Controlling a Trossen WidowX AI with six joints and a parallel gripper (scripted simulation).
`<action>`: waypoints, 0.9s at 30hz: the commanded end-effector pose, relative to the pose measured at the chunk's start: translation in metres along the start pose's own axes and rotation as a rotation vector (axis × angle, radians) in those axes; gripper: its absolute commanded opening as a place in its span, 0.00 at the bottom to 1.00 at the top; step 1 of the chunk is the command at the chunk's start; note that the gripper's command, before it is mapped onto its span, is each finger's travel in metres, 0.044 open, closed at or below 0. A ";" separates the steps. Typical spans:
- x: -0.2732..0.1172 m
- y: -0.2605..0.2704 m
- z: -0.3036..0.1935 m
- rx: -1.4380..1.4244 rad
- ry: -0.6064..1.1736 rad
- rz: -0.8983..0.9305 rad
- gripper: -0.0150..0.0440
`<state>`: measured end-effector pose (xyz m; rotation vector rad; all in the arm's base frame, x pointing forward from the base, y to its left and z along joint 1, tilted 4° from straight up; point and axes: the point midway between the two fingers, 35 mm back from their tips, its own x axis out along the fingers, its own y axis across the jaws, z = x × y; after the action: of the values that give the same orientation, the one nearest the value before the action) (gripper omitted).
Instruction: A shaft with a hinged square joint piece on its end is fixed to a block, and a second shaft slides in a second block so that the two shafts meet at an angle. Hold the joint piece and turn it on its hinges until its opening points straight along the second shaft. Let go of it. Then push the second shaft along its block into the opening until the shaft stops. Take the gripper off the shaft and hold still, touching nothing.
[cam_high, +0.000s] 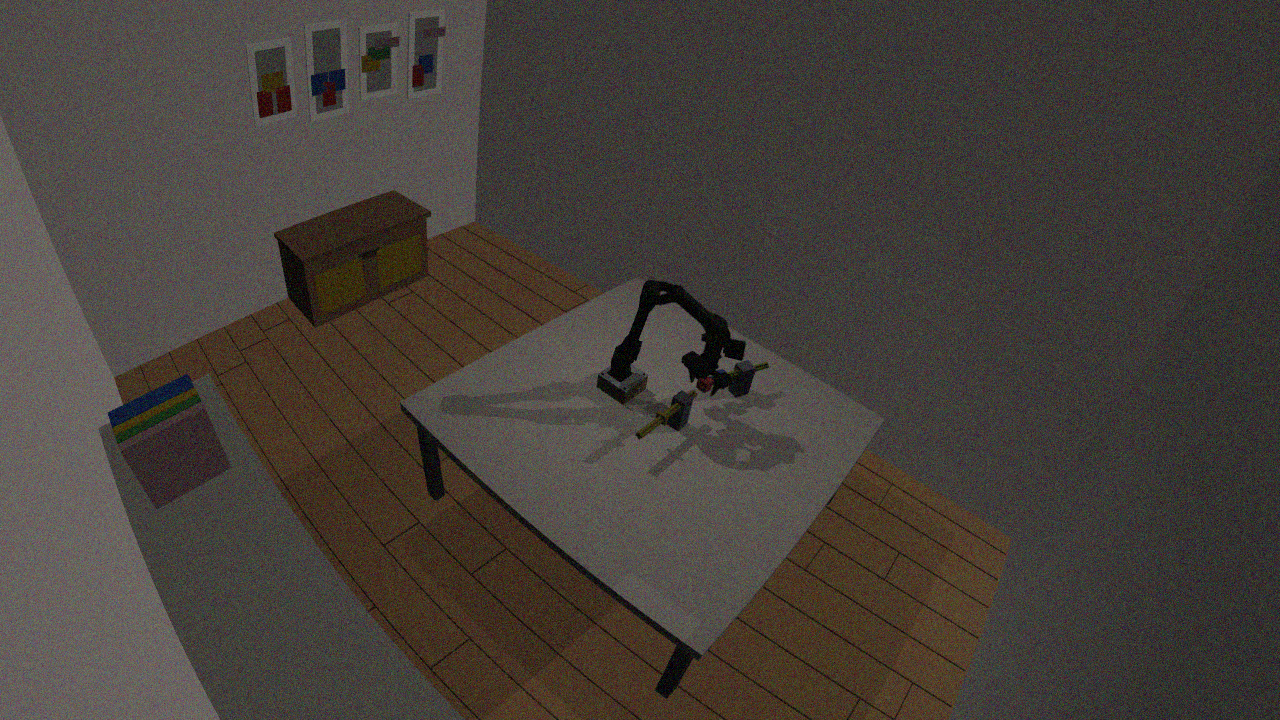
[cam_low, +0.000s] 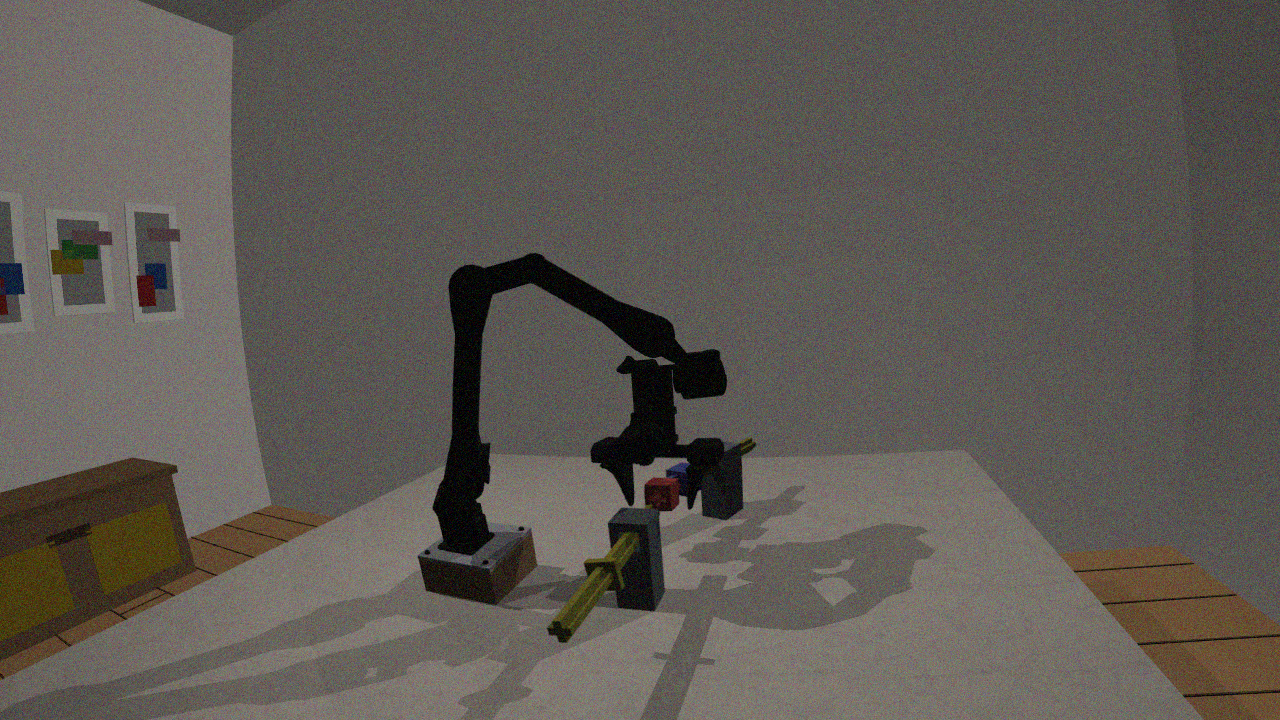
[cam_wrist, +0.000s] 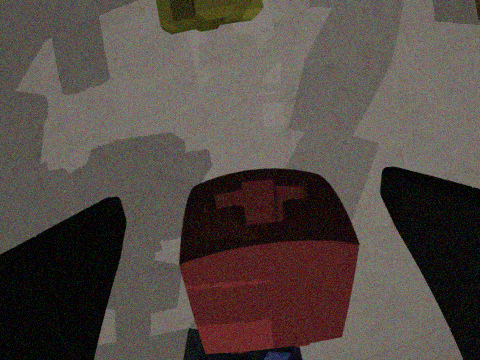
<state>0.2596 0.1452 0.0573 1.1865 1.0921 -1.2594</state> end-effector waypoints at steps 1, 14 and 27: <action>0.007 -0.001 -0.001 0.004 0.002 -0.004 1.00; 0.024 -0.001 -0.001 0.004 0.001 -0.004 0.96; 0.024 -0.001 -0.001 0.004 0.001 -0.004 0.56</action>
<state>0.2596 0.1435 0.0335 1.1871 1.0905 -1.2660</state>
